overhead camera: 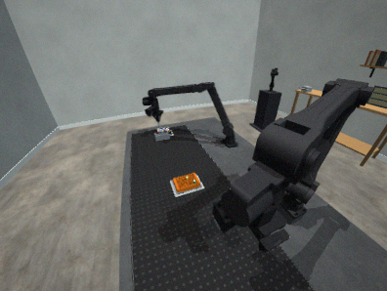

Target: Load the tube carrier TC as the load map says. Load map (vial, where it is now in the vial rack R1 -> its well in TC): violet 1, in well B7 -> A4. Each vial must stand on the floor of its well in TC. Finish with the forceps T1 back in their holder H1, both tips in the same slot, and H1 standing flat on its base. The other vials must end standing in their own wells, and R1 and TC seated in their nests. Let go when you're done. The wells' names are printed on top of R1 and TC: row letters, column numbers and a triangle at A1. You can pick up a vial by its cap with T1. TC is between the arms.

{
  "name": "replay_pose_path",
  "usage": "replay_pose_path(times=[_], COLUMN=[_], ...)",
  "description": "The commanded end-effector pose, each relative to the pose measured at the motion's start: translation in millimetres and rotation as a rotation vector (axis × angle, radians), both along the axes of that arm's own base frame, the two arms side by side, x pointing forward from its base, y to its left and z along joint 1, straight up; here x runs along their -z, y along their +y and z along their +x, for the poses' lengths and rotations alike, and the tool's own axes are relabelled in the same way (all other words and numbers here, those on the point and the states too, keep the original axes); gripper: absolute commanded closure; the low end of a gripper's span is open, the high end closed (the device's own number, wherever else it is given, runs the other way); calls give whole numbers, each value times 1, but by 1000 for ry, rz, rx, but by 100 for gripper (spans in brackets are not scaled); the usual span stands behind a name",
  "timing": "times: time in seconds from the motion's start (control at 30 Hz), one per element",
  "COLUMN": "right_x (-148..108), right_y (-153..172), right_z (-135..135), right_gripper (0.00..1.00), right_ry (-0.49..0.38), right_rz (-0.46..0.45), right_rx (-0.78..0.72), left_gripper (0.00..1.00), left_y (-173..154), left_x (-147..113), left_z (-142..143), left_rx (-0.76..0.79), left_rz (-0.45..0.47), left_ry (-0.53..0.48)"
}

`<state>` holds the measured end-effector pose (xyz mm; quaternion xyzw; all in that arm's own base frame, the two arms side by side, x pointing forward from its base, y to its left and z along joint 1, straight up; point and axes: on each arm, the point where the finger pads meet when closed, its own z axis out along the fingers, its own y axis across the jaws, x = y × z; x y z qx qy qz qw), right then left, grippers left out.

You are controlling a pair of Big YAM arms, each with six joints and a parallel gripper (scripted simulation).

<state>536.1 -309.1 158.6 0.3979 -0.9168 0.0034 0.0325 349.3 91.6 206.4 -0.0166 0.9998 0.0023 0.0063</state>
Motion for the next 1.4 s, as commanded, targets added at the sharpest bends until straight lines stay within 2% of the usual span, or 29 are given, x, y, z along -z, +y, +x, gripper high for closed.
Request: replay_pose_path(times=[0.0,1.37], right_x=[1,10], right_y=[1,2], right_z=[11,8], right_gripper=[89,89], right_ry=[-20,-14], right_rz=[-8,-4], right_rx=[-18,-19], left_gripper=[0,0], left_y=[-4,-4], left_x=[8,8], left_z=[-1,-1], left_rx=[20,20], left_rz=[-10,-10], left_ry=[26,26])
